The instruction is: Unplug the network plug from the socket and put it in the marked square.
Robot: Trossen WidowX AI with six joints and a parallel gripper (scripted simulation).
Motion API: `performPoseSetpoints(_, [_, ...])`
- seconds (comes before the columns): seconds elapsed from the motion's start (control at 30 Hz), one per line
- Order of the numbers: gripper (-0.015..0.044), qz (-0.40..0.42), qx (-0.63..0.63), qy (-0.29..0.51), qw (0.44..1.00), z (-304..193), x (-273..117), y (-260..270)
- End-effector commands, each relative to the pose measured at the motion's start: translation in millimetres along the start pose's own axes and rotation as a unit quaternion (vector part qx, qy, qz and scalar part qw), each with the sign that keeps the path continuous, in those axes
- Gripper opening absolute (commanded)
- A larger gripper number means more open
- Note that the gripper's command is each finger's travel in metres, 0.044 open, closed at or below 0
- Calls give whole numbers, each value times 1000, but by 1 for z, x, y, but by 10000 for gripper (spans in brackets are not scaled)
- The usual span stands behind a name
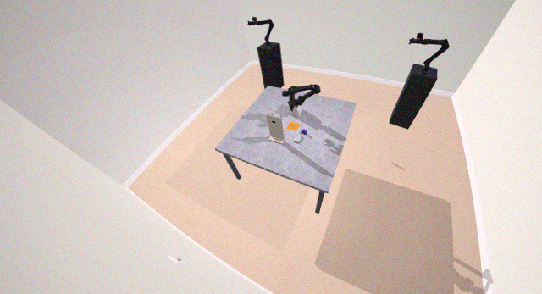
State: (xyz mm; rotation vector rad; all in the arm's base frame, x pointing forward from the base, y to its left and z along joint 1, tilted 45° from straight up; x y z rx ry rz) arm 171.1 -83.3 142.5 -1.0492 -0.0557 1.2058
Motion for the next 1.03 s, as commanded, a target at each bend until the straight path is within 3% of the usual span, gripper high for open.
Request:
performPoseSetpoints(0.0, [261, 4, -5, 4, 1000, 2, -4, -2])
performPoseSetpoints(0.23, [440, 4, -5, 4, 1000, 2, -4, -2])
performPoseSetpoints(1.0, [440, 4, -5, 4, 1000, 2, -4, -2])
Point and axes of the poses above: the point midway between the two fingers, 35 mm back from their tips, its own x axis out along the fingers, its own y axis across the jaws, z = x × y, the point moved 8 cm from there along -x, back along the fingers, and after that the axes turned 7 degrees about x, right-handed, at the moved point
